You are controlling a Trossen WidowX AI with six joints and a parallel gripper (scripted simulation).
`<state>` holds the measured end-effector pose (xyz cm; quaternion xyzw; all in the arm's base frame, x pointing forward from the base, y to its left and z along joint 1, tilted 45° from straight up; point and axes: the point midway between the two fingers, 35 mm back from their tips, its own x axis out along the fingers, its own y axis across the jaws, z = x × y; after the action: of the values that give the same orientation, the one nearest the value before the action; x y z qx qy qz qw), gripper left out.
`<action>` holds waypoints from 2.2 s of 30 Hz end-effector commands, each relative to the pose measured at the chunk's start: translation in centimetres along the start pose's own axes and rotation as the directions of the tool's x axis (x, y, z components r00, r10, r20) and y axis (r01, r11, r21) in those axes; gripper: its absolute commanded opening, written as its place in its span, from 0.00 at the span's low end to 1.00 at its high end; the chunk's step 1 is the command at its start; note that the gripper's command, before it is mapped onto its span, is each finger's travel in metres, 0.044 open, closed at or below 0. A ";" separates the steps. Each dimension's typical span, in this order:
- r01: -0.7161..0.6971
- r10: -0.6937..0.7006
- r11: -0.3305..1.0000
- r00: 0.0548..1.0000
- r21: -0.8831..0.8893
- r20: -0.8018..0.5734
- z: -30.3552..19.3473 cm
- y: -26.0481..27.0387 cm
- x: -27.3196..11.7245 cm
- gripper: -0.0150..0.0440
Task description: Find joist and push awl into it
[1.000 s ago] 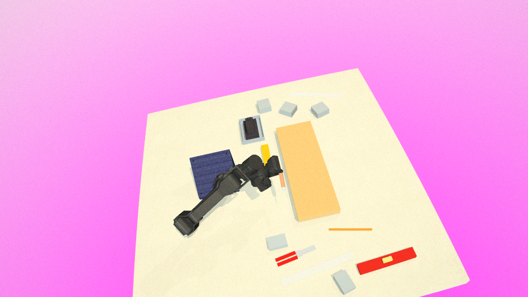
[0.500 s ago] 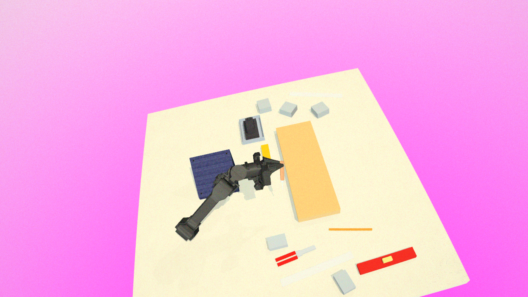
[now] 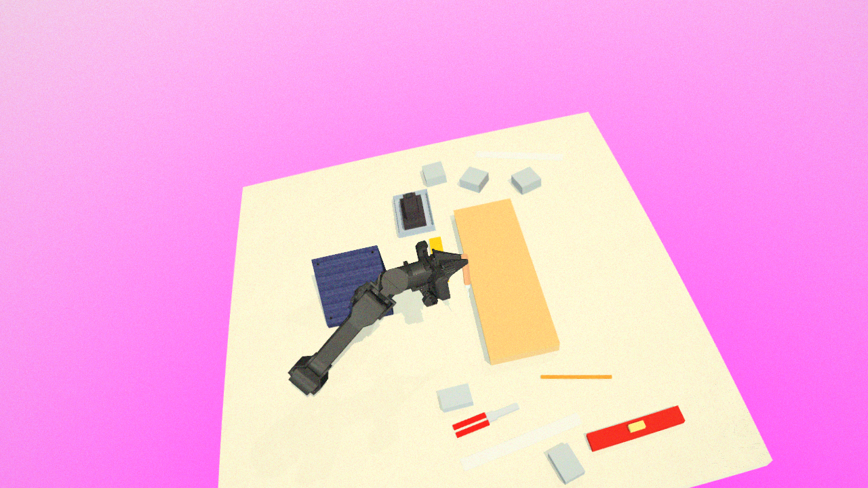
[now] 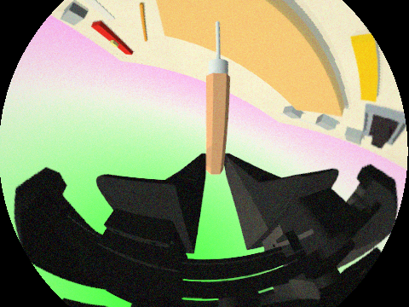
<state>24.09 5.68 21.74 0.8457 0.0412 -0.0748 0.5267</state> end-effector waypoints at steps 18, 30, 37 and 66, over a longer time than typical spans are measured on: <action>0.308 -0.317 0.944 0.946 -0.122 -0.069 -4.0 -3.2 4.4 0.25; 0.476 -0.493 0.865 0.865 -0.155 -0.094 -5.4 -5.9 7.0 0.25; 0.568 -0.587 0.807 0.802 -0.163 -0.110 -6.0 -7.7 8.5 0.25; 0.862 -0.861 0.491 0.458 -0.129 -0.218 -6.4 -15.5 13.8 0.25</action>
<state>35.25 17.61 9.00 0.7154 0.5082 -0.2235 0.4243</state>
